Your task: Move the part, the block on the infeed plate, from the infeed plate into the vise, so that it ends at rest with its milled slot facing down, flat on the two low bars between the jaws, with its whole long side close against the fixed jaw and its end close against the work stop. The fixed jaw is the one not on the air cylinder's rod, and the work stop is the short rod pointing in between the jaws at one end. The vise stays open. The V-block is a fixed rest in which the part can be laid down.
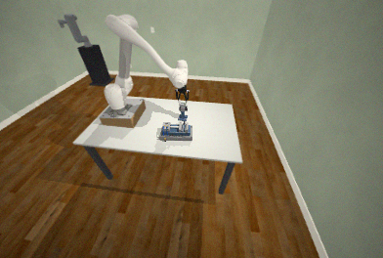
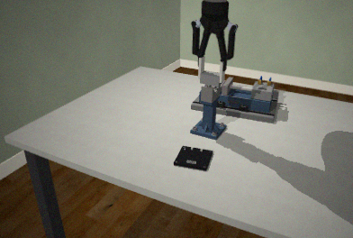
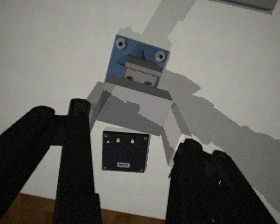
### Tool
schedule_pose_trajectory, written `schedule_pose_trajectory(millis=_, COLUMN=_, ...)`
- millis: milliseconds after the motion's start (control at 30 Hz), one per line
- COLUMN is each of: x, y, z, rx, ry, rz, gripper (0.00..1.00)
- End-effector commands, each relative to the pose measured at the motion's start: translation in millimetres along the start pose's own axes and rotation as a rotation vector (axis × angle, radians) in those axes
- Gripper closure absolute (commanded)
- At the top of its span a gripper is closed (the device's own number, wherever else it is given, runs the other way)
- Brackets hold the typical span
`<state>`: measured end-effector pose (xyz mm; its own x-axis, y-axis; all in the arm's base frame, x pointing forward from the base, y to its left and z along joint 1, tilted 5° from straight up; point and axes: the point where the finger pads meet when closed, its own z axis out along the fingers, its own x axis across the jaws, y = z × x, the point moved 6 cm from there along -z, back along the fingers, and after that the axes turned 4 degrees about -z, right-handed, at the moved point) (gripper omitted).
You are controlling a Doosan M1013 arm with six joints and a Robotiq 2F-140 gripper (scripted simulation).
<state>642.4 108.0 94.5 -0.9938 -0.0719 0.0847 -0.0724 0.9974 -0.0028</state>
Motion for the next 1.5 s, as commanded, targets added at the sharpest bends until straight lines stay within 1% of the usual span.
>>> schedule_pose_trajectory(millis=0, x=0, y=1, z=-3.3, rx=0.003, ry=0.0, rz=0.005, gripper=1.0)
schedule_pose_trajectory(millis=267, x=0, y=1, z=-9.7, rx=0.003, ry=0.0, rz=0.005, gripper=1.0)
schedule_pose_trajectory(millis=733, x=0, y=1, z=-32.8, rx=0.003, ry=0.0, rz=0.005, gripper=1.0)
schedule_pose_trajectory(millis=800, x=0, y=1, z=-32.8, rx=0.003, ry=0.0, rz=0.005, gripper=1.0)
schedule_pose_trajectory(millis=1133, x=0, y=1, z=-47.9, rx=0.003, ry=0.0, rz=0.005, gripper=1.0)
schedule_pose_trajectory(millis=1467, x=0, y=1, z=-54.4, rx=0.003, ry=0.0, rz=0.005, gripper=1.0)
